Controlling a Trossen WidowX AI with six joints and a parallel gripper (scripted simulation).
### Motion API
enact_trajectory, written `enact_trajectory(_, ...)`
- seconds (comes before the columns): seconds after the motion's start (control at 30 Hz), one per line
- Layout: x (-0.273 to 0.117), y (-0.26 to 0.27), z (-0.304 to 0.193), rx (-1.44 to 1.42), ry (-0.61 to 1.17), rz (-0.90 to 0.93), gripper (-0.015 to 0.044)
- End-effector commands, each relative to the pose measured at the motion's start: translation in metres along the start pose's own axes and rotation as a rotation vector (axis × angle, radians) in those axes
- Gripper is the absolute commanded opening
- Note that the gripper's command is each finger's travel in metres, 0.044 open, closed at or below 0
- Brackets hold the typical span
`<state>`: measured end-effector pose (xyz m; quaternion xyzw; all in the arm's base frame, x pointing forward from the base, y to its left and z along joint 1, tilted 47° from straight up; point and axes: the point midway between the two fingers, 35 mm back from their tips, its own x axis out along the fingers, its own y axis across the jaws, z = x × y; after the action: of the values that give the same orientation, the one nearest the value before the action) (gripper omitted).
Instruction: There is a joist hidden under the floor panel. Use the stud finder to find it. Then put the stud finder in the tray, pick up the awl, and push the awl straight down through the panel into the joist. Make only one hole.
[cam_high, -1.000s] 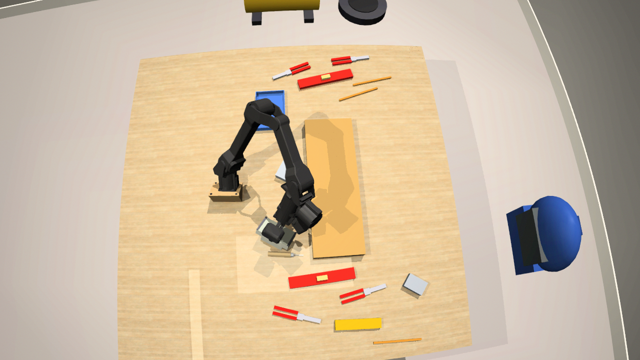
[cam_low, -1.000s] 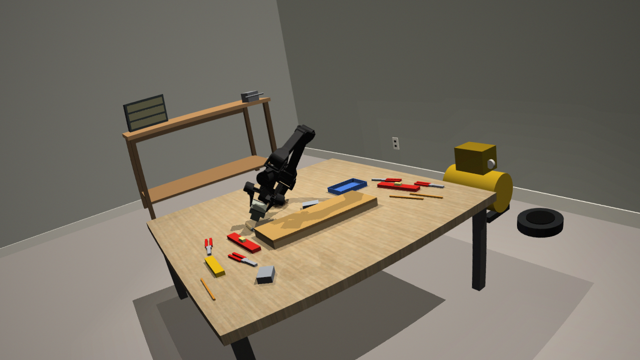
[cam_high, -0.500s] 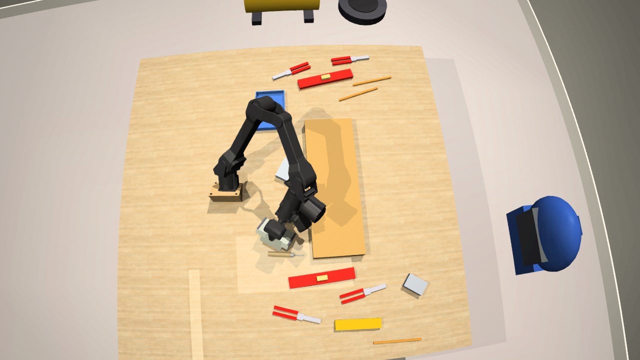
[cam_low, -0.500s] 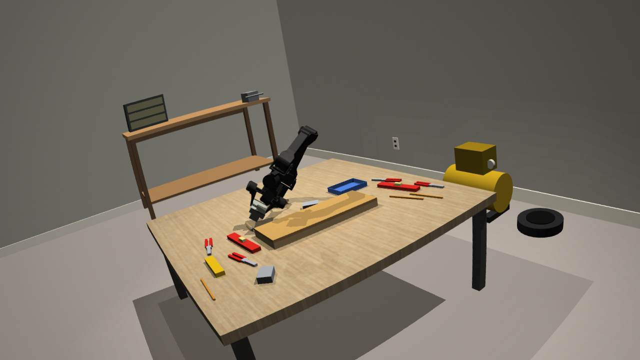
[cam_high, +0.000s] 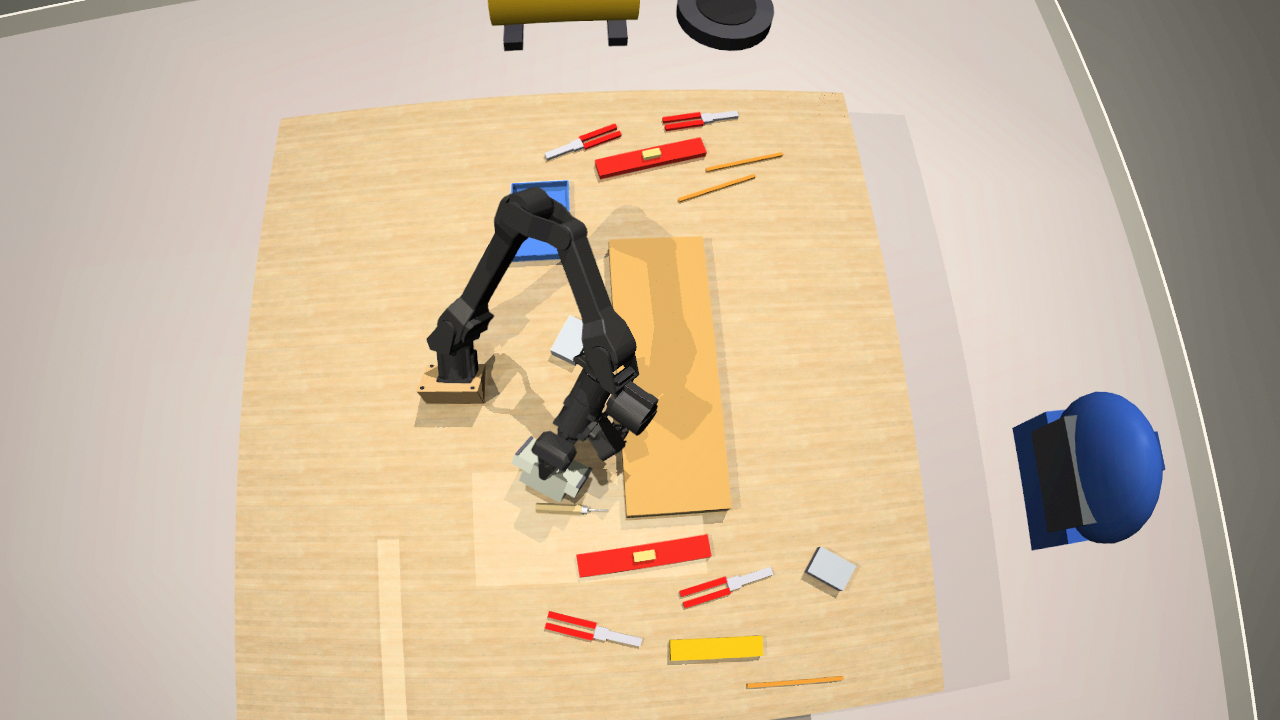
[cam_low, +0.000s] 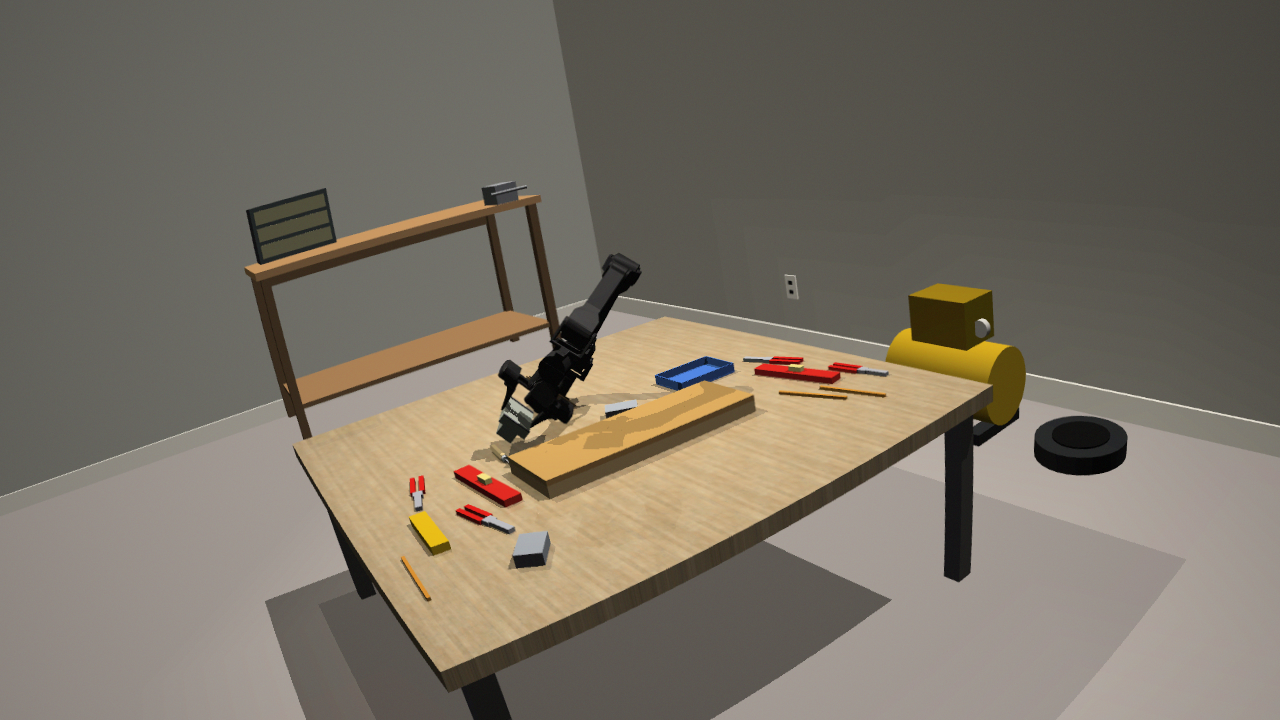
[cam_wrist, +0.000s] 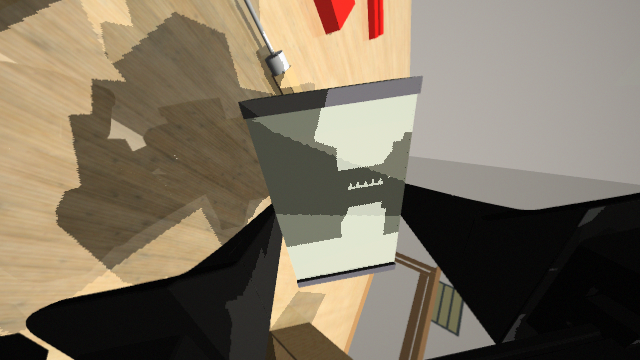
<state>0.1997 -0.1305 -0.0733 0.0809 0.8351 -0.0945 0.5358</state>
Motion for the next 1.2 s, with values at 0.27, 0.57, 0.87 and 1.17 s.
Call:
enact_trajectory(0.27,0.006,0.009,0.001,0.006,-0.011,-0.029,0.0)
enact_trajectory(0.57,0.013,0.021,0.004,-0.004,-0.015,-0.022,0.0)
enact_trajectory(0.87,0.011,0.019,0.004,-0.007,-0.015,-0.021,0.0236)
enact_trajectory(1.17,0.01,0.019,0.004,-0.007,-0.015,-0.021,0.044)
